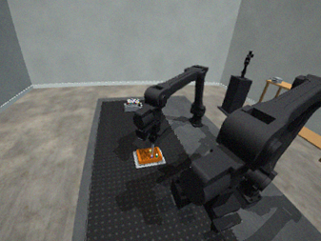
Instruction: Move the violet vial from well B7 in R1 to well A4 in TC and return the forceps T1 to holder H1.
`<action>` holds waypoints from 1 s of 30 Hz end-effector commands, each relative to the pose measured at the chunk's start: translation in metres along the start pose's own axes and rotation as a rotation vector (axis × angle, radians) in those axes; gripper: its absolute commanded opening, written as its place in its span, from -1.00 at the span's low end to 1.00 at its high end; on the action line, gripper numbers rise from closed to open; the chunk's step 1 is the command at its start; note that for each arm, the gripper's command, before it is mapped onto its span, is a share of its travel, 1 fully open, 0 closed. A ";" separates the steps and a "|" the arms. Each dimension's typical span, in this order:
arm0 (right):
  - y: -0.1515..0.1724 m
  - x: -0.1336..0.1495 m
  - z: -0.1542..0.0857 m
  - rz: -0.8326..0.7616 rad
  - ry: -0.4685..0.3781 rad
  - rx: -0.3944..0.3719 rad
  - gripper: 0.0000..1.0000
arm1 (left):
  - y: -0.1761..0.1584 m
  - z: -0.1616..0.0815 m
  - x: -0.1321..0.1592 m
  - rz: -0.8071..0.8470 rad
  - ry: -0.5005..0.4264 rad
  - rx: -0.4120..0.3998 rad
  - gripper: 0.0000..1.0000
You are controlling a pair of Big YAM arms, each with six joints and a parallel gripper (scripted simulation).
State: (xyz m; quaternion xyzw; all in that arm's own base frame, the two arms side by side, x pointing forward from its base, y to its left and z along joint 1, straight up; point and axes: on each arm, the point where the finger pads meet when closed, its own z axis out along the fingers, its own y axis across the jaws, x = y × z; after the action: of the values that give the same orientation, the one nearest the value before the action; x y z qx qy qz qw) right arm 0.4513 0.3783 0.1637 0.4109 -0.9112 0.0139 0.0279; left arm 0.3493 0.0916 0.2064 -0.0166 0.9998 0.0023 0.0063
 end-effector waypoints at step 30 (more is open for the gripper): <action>-0.008 -0.007 -0.052 0.001 -0.079 0.009 -0.85 | -0.004 0.008 0.001 0.020 0.027 0.009 1.00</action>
State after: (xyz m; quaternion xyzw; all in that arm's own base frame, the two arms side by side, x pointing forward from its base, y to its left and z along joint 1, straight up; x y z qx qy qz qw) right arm 0.4501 0.3773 0.1690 0.4108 -0.9110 0.0151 0.0321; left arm 0.3493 0.0916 0.2064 -0.0166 0.9998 0.0023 0.0063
